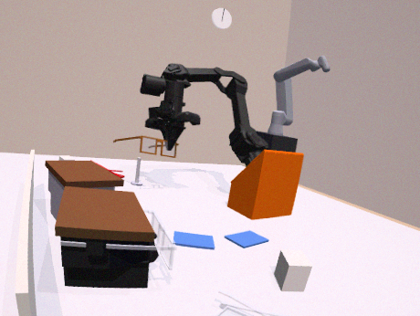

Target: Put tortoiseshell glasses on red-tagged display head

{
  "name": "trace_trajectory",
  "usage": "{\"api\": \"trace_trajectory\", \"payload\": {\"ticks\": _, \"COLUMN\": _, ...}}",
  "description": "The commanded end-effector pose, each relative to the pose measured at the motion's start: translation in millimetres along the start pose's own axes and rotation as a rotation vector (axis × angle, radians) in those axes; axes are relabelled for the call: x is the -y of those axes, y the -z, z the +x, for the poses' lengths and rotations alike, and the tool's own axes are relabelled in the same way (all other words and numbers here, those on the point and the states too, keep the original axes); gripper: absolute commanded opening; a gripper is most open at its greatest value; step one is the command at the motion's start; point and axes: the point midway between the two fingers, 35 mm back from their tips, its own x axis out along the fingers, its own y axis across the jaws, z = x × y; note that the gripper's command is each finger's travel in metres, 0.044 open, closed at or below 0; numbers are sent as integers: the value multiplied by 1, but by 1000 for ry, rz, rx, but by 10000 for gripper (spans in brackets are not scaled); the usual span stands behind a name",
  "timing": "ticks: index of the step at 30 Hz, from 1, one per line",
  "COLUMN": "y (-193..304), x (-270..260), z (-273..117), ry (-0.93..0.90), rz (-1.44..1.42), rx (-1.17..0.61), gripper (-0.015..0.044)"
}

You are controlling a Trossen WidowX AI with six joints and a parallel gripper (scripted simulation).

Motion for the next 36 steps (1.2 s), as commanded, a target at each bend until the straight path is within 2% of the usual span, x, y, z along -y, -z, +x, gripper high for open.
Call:
{"api": "trace_trajectory", "payload": {"ticks": 1, "y": 2, "x": 3, "z": -5, "ry": -25, "rz": -119, "rx": 40, "gripper": 0}}
{"api": "trace_trajectory", "payload": {"ticks": 19, "y": 11, "x": 11, "z": -21, "ry": -48, "rz": -597, "rx": 193, "gripper": 0}}
{"api": "trace_trajectory", "payload": {"ticks": 36, "y": 21, "x": 19, "z": -41, "ry": 44, "rz": -1054, "rx": 349, "gripper": 0}}
